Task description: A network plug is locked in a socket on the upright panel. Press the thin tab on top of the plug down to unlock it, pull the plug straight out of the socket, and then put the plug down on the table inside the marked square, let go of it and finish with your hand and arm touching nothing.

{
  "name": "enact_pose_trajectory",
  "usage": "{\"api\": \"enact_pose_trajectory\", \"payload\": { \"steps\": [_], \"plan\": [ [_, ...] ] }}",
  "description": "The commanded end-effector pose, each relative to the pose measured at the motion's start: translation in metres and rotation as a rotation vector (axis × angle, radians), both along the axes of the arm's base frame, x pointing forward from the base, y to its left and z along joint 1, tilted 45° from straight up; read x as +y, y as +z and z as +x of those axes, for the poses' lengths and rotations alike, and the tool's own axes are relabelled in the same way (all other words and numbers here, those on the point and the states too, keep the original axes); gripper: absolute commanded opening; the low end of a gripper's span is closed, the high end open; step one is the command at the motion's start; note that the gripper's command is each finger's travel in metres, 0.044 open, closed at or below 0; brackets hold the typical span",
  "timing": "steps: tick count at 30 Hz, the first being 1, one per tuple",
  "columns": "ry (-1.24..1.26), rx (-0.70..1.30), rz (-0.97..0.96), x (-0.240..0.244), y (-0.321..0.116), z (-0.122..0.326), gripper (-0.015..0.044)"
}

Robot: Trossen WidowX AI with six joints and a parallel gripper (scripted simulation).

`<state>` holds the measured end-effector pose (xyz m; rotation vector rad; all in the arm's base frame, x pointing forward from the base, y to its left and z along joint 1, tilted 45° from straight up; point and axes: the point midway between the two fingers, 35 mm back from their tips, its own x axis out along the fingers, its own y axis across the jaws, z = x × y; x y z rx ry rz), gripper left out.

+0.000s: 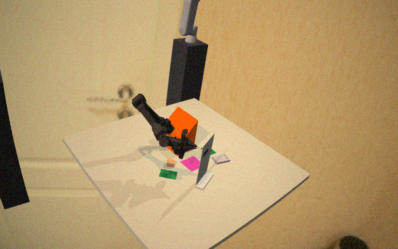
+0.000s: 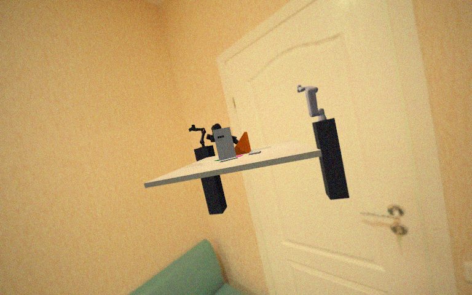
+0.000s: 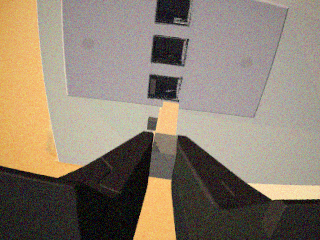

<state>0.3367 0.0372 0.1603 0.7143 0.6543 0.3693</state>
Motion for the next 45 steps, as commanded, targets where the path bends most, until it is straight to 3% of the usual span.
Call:
{"api": "enact_pose_trajectory", "payload": {
  "steps": [1, 32, 45],
  "plan": [
    [-0.001, 0.003, -0.001, -0.002, -0.001, -0.003, 0.0000],
    [-0.001, 0.003, -0.002, -0.010, 0.006, -0.019, 0.0000],
    [0.000, 0.005, -0.001, 0.017, 0.036, -0.034, 0.0000]
  ]
}}
